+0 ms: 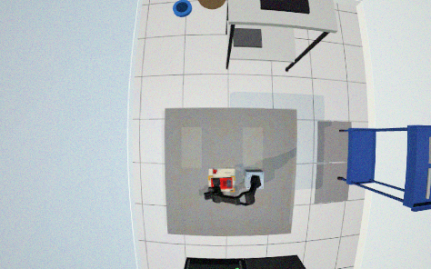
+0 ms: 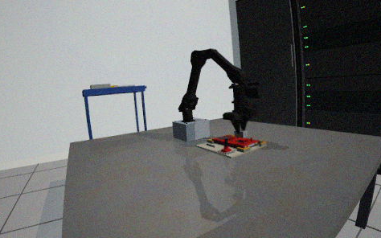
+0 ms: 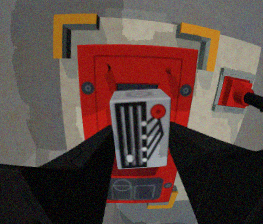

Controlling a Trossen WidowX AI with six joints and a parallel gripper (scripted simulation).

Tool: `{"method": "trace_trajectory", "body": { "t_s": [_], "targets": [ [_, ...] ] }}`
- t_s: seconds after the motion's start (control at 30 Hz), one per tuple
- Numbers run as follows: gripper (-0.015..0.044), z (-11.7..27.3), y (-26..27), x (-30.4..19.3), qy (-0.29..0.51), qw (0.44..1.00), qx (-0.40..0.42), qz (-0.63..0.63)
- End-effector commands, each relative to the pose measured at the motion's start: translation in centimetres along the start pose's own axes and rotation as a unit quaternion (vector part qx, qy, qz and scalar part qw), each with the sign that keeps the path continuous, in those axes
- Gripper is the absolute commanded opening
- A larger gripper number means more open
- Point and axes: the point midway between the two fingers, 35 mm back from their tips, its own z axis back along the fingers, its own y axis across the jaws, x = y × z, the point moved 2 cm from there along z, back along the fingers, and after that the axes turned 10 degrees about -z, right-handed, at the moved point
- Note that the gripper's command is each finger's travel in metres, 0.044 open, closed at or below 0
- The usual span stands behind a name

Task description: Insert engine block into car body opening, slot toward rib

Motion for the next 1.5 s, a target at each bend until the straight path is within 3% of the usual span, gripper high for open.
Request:
{"method": "trace_trajectory", "body": {
  "t_s": [0.0,0.33,0.7,1.47],
  "targets": [
    [0.0159,-0.11,0.03,-0.03,0.000,1.000,0.001,0.016],
    [0.0159,-0.30,0.04,-0.06,0.000,0.997,0.001,-0.083],
    [0.0159,-0.55,0.03,-0.06,0.000,1.000,0.001,-0.024],
    [0.0159,-1.10,0.04,-0.08,0.000,0.999,0.001,-0.042]
  ]
}}
